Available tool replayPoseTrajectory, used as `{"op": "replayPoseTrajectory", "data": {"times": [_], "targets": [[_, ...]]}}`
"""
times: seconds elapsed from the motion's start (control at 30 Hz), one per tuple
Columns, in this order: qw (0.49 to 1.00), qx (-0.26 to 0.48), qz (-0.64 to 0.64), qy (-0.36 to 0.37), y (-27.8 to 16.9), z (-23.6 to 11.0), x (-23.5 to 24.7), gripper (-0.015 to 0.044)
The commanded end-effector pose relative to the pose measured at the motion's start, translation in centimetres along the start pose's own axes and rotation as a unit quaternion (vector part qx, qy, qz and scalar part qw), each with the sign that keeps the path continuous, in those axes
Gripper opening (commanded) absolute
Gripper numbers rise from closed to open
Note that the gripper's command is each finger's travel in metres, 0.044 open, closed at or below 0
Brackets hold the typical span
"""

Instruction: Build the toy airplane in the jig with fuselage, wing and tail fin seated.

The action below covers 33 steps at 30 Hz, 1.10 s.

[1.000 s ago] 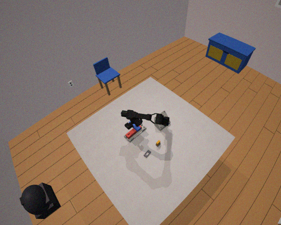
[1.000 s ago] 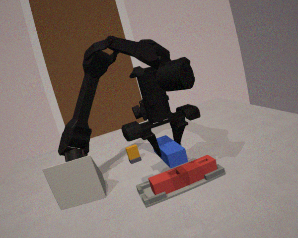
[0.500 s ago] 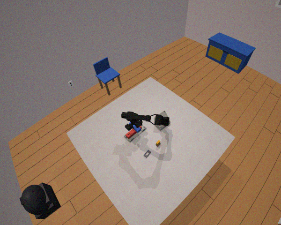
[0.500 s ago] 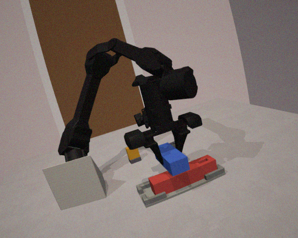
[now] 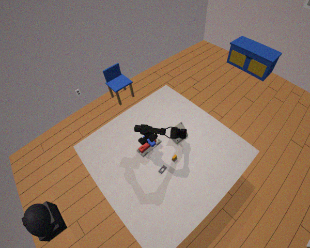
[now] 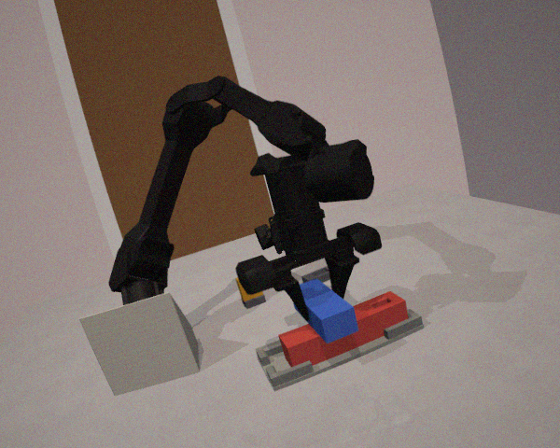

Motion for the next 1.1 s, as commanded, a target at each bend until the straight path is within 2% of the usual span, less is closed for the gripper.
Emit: {"op": "replayPoseTrajectory", "data": {"times": [0.0, 0.03, 0.2, 0.73, 0.97, 1.07], "targets": [[1.0, 0.0, 0.0, 0.0, 0.0, 0.0, 0.0, 0.0168], [1.0, 0.0, 0.0, 0.0, 0.0, 0.0, 0.0, 0.0161], [1.0, 0.0, 0.0, 0.0, 0.0, 0.0, 0.0, 0.003], [1.0, 0.0, 0.0, 0.0, 0.0, 0.0, 0.0, 0.044], [1.0, 0.0, 0.0, 0.0, 0.0, 0.0, 0.0, 0.044], [1.0, 0.001, 0.0, 0.0, -0.2, -2.0, -0.1, 0.044]]}}
Point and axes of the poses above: the point midway between the two fingers, 35 mm back from their tips, its own z axis out along the fingers, its own x axis across the jaws, y = z × x, the point moved 10 cm from there along -z, back along the fingers, and after that the axes turned 15 degrees about -z, right-handed, at the moved point
